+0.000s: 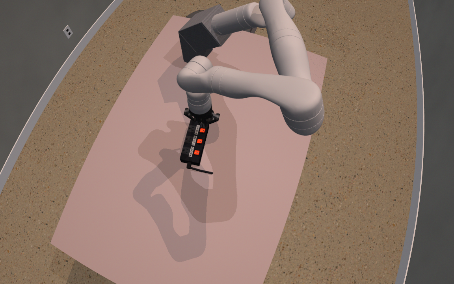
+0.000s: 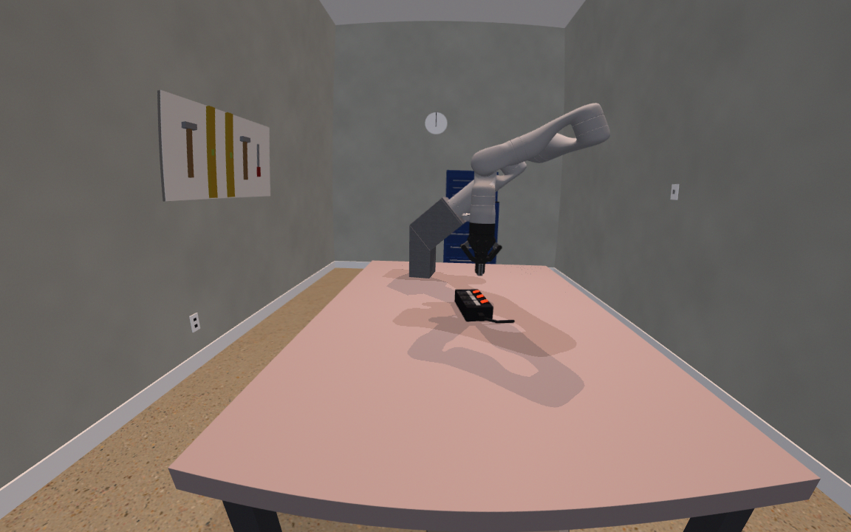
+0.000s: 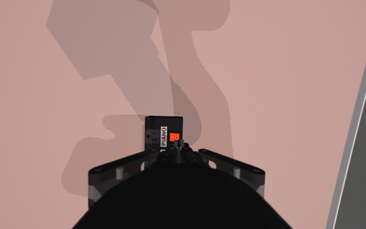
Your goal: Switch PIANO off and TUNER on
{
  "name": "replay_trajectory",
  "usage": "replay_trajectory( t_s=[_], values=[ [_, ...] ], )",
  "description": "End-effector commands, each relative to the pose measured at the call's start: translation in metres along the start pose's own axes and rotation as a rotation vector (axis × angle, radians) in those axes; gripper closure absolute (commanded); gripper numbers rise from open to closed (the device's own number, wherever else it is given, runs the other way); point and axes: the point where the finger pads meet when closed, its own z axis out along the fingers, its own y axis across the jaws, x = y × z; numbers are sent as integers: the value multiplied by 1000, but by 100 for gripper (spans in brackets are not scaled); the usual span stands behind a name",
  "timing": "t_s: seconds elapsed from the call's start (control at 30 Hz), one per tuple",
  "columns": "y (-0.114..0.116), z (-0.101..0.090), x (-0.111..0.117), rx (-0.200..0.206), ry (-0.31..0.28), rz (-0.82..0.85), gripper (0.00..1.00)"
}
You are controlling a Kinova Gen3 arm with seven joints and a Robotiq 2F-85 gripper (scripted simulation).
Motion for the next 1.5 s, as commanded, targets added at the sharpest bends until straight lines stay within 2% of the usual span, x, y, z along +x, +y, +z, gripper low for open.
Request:
replay_trajectory(
  t_s=[0.0,1.47],
  values=[
    [0,0,0,0,-1,0,100],
    [0,40,0,0,-1,0,100]
  ],
)
